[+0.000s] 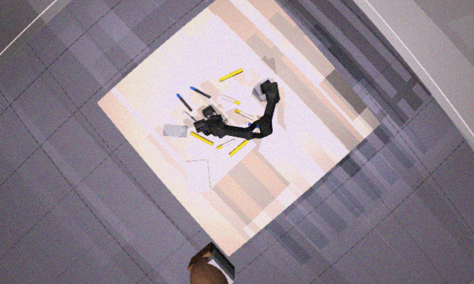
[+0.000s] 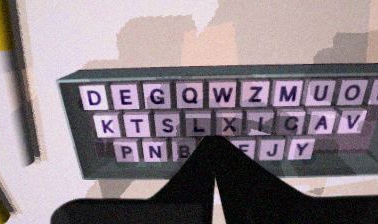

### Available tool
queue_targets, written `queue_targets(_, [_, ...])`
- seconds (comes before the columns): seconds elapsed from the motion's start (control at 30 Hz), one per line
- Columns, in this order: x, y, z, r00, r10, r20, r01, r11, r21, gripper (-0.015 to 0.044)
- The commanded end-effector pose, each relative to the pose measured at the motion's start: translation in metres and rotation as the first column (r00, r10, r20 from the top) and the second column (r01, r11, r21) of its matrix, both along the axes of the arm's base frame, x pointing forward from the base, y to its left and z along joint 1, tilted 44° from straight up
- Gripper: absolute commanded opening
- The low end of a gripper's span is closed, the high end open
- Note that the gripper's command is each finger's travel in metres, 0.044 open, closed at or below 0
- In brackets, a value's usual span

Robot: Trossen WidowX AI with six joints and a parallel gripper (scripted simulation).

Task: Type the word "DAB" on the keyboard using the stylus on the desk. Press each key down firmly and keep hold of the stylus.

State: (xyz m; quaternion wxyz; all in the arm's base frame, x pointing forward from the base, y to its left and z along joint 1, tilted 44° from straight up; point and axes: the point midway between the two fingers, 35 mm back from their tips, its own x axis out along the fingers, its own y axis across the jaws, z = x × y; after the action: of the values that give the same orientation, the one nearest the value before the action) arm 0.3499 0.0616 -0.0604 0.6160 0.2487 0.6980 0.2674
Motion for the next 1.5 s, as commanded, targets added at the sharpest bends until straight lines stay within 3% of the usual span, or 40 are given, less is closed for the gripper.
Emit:
queue_targets(0.0, [-0.003, -0.012, -0.013, 1.0, 0.005, -0.005, -0.005, 1.0, 0.001, 0.0])
queue_targets(0.27, [-0.002, -0.014, -0.015, 1.0, 0.005, -0.004, -0.005, 1.0, 0.001, 0.0])
queue_targets(0.47, [-0.004, -0.062, -0.058, 1.0, 0.005, -0.003, -0.005, 1.0, -0.003, 0.0])
queue_targets(1.47, [-0.034, -0.042, -0.035, 1.0, 0.005, -0.006, -0.005, 1.0, -0.002, 0.0])
